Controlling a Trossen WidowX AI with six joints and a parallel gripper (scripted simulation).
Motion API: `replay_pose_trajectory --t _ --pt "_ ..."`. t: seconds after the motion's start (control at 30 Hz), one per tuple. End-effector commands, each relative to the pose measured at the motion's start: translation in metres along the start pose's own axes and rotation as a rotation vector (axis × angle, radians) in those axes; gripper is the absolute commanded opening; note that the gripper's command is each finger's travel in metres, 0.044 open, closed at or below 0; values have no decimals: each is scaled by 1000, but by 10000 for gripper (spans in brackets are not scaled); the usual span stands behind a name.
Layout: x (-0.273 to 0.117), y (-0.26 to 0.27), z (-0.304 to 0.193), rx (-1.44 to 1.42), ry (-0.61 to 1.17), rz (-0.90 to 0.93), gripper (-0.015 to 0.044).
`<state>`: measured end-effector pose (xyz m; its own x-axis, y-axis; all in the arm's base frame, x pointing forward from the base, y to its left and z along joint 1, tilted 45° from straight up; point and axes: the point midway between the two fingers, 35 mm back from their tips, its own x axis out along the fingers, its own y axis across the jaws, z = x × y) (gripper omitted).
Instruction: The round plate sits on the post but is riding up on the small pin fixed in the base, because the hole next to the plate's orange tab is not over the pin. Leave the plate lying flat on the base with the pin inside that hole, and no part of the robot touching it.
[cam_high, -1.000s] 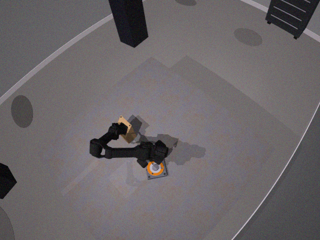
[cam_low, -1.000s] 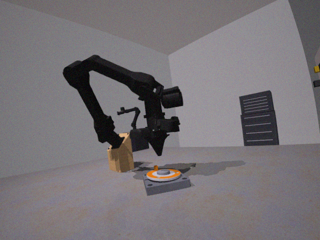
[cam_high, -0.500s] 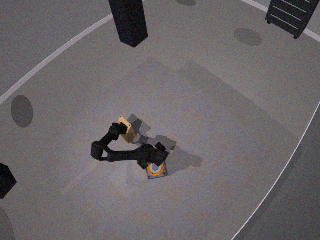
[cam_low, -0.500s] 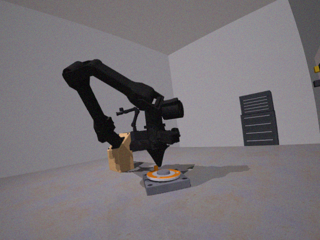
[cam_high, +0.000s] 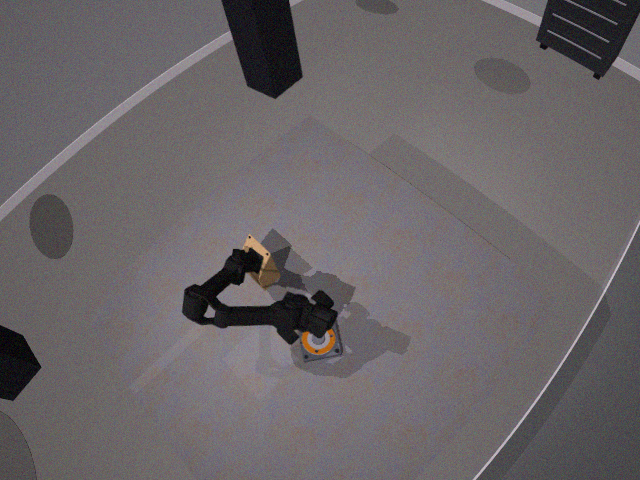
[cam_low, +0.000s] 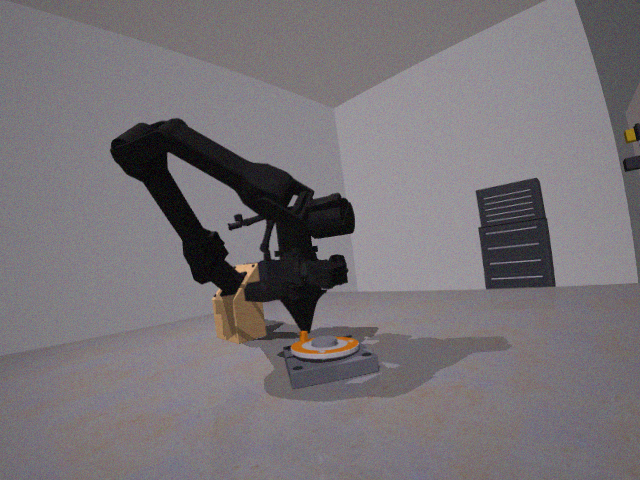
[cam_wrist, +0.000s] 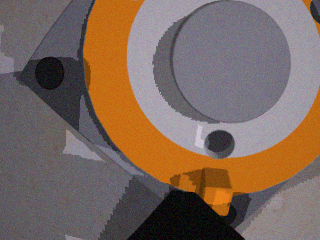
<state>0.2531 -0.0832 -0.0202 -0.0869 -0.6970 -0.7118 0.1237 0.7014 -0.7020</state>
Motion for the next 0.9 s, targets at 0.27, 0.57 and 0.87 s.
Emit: replay_pose_trajectory --t 0.27,0.57,0.87 --pt "1 -19 -1 -5 1 -6 0" --pt "0 -33 5 -5 1 -7 0" --pt "-1 -41 11 -5 1 -7 0"
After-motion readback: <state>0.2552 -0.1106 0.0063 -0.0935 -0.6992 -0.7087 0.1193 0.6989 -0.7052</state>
